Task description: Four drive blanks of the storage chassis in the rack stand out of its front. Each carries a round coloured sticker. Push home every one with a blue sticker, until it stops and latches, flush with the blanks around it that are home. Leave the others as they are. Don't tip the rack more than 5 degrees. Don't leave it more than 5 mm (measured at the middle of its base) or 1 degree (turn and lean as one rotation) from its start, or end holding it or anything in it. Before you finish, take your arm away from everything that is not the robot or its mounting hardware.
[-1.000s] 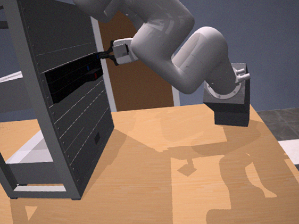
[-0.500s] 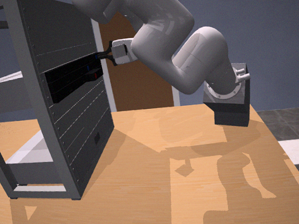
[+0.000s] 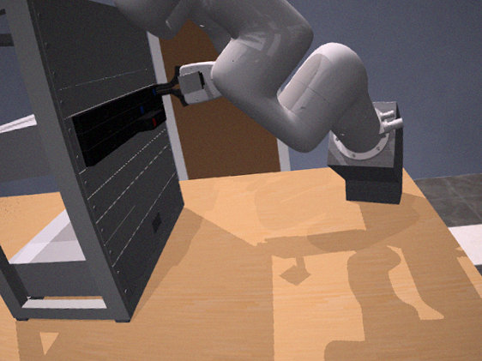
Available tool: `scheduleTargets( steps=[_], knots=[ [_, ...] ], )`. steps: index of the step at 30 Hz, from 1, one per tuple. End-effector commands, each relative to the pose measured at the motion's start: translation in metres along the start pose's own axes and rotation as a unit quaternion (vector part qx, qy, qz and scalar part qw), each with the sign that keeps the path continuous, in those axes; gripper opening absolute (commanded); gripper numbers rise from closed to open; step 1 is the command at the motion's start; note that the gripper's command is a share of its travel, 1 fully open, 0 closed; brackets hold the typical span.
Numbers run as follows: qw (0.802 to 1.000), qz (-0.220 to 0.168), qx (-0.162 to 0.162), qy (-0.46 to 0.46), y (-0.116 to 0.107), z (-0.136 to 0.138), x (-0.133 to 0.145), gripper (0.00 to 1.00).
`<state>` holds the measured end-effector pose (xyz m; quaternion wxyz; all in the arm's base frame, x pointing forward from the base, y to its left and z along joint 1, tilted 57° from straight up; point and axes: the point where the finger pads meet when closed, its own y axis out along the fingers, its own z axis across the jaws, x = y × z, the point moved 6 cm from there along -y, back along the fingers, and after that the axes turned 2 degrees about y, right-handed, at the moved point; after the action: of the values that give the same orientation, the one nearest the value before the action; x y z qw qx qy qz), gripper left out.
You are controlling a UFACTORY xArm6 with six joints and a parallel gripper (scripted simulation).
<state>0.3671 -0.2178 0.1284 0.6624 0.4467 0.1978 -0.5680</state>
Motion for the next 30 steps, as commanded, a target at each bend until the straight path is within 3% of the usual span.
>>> scheduleTargets(
  steps=[1, 30],
  knots=[
    [1.0, 0.0, 0.001, -0.001, 0.0016, 0.0012, 0.0003, 0.0],
    [1.0, 0.0, 0.001, -0.001, 0.0065, 0.0012, 0.0003, 0.0]
  ],
)
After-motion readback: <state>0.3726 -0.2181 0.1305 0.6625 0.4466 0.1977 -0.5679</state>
